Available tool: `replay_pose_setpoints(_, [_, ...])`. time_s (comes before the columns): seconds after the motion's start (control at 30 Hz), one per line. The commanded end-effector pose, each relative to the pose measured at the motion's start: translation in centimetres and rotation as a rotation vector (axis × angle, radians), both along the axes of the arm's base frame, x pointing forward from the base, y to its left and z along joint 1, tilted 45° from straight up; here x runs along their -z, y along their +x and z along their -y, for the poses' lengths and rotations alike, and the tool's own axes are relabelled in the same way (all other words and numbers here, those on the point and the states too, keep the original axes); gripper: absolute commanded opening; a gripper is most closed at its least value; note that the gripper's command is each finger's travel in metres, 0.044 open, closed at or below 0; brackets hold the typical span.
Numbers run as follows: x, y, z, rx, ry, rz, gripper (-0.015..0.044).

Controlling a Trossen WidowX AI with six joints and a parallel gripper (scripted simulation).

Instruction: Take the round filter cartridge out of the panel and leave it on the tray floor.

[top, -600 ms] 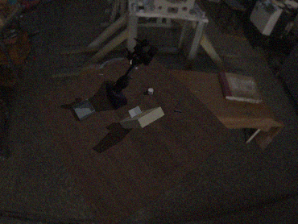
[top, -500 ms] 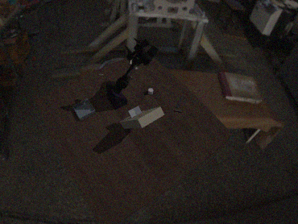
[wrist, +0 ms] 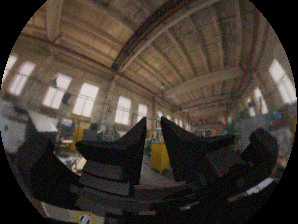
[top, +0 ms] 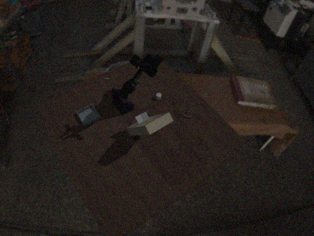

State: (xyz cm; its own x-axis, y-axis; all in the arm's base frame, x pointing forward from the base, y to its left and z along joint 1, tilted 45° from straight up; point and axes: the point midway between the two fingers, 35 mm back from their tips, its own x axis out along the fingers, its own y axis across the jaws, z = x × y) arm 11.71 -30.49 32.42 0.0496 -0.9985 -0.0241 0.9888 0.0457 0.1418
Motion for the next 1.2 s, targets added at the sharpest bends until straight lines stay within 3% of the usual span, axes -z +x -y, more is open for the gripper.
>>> replay_pose_setpoints(0.0, [6.1, 5.5, 0.3, -0.377, 0.094, -0.515, 0.0091])
replay_pose_setpoints(0.27, [12.9, 10.6, -2.4, -0.907, 0.012, -0.989, 0.0091])
replay_pose_setpoints(0.5, [17.6, 13.5, -7.2, -1.402, -0.289, -1.22, 0.0091])
replay_pose_setpoints(0.77, [19.7, 14.5, -13.7, -1.769, -0.921, -1.152, 0.0091])
replay_pose_setpoints(1.17, [19.6, 14.5, -14.1, -1.777, -0.965, -1.136, 0.0091])
